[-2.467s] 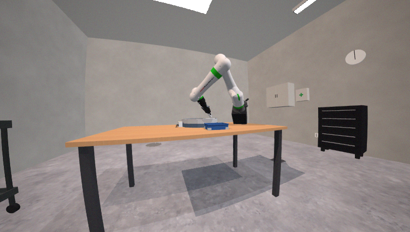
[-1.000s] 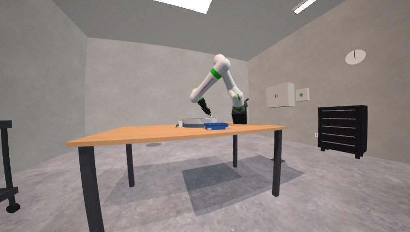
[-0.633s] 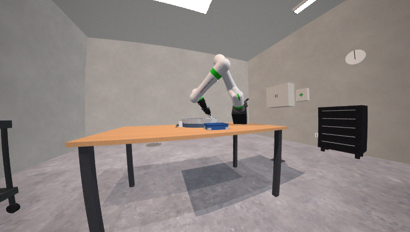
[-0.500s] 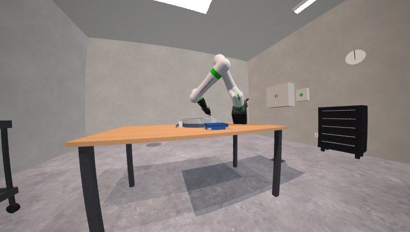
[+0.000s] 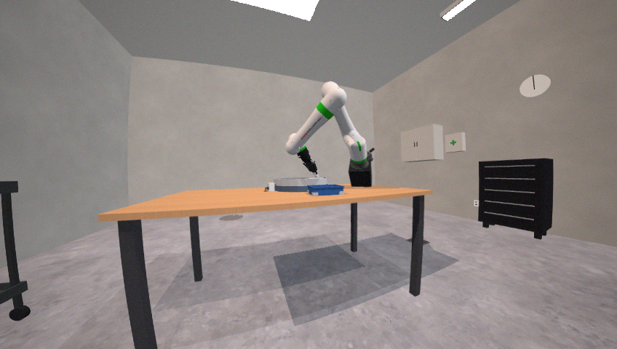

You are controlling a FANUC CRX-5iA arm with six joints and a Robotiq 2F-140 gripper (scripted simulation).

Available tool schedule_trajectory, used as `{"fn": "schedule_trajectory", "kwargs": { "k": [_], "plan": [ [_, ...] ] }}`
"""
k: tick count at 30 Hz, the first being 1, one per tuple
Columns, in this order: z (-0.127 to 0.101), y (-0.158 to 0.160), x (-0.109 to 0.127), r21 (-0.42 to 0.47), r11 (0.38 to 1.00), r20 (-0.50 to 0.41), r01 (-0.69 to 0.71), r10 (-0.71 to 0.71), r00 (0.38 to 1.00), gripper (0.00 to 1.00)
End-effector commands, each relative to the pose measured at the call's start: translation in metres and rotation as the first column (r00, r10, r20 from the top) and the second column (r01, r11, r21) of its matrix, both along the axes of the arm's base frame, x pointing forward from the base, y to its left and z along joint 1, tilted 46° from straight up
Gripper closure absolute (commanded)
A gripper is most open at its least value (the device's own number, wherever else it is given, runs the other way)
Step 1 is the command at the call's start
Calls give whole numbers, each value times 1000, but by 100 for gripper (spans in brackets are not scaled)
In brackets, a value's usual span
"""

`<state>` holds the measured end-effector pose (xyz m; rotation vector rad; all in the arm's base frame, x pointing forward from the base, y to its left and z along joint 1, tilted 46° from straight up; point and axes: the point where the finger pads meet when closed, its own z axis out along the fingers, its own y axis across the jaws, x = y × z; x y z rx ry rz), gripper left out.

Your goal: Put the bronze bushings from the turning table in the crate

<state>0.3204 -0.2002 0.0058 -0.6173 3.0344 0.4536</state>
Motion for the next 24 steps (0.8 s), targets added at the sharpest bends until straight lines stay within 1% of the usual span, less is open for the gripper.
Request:
{"fn": "schedule_trajectory", "kwargs": {
  "k": [1,13,24],
  "plan": [
    [0,0,0,0,1000,0,0,0,1000,94],
    [-7,5,6,0,1000,0,0,0,1000,94],
    [-8,5,6,0,1000,0,0,0,1000,94]
  ]
}}
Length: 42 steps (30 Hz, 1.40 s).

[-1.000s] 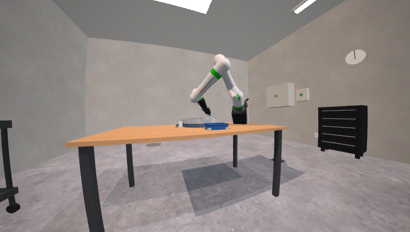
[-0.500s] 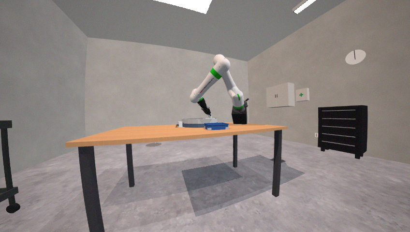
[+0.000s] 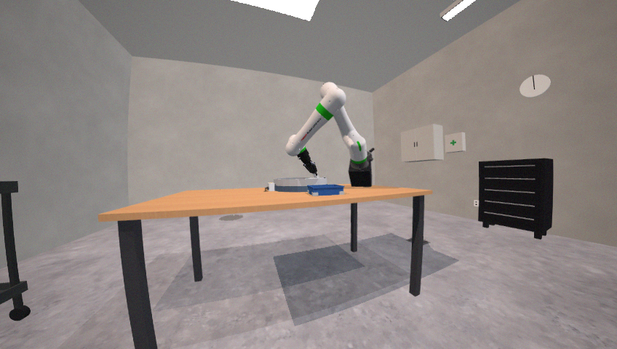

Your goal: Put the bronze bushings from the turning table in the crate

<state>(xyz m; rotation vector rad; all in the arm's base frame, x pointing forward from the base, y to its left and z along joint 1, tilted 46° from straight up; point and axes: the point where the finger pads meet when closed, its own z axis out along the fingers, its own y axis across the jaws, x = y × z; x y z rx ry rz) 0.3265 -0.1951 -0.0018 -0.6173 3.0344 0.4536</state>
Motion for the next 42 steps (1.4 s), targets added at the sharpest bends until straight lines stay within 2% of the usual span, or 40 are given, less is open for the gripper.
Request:
{"fn": "schedule_trajectory", "kwargs": {
  "k": [1,25,26,42],
  "plan": [
    [0,0,0,0,1000,0,0,0,1000,94],
    [0,0,0,0,1000,0,0,0,1000,94],
    [0,0,0,0,1000,0,0,0,1000,100],
    [0,0,0,0,1000,0,0,0,1000,100]
  ]
}}
